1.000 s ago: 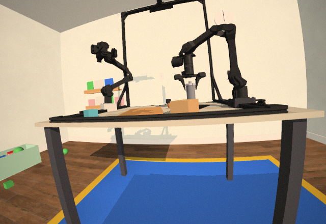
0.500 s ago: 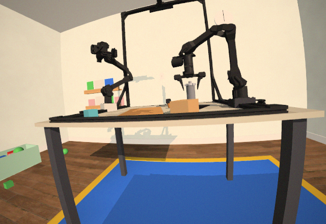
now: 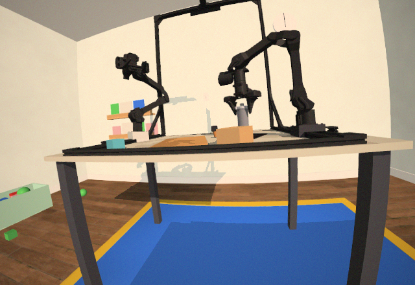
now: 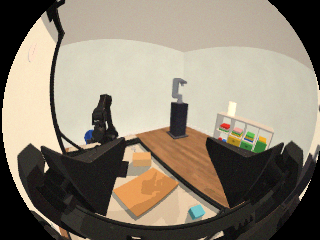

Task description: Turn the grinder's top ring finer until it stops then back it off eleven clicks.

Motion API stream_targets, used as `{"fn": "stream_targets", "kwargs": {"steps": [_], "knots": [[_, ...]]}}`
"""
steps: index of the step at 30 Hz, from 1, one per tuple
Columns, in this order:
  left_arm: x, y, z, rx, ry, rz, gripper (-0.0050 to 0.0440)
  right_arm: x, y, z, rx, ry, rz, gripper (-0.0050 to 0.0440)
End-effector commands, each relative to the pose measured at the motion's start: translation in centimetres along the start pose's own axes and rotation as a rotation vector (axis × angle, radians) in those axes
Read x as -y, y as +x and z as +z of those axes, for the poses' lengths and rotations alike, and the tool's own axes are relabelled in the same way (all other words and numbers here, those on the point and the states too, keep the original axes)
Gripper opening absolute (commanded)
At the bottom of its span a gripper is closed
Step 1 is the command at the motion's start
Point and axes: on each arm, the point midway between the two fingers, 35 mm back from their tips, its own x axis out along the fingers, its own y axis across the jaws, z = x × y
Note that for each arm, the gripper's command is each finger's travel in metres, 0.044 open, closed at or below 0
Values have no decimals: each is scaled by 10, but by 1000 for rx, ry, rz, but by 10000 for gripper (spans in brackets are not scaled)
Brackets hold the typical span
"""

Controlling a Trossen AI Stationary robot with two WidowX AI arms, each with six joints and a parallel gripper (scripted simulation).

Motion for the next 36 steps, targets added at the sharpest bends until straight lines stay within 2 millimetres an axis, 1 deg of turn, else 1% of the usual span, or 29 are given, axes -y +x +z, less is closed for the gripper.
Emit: {"fn": "stream_targets", "kwargs": {"steps": [1, 8, 21, 36], "knots": [[0, 0, 0, -1, 28, -3, 400, 0, 0, 0, 0, 0, 1, 400], [0, 0, 0, 0, 19, 0, 393, 0, 0, 0, 0, 0, 1, 400], [0, 0, 0, 0, 19, 0, 307, 0, 0, 0, 0, 0, 1, 400], [0, 1, 0, 0, 19, 0, 305, 0, 0, 0, 0, 0, 1, 400]]}}
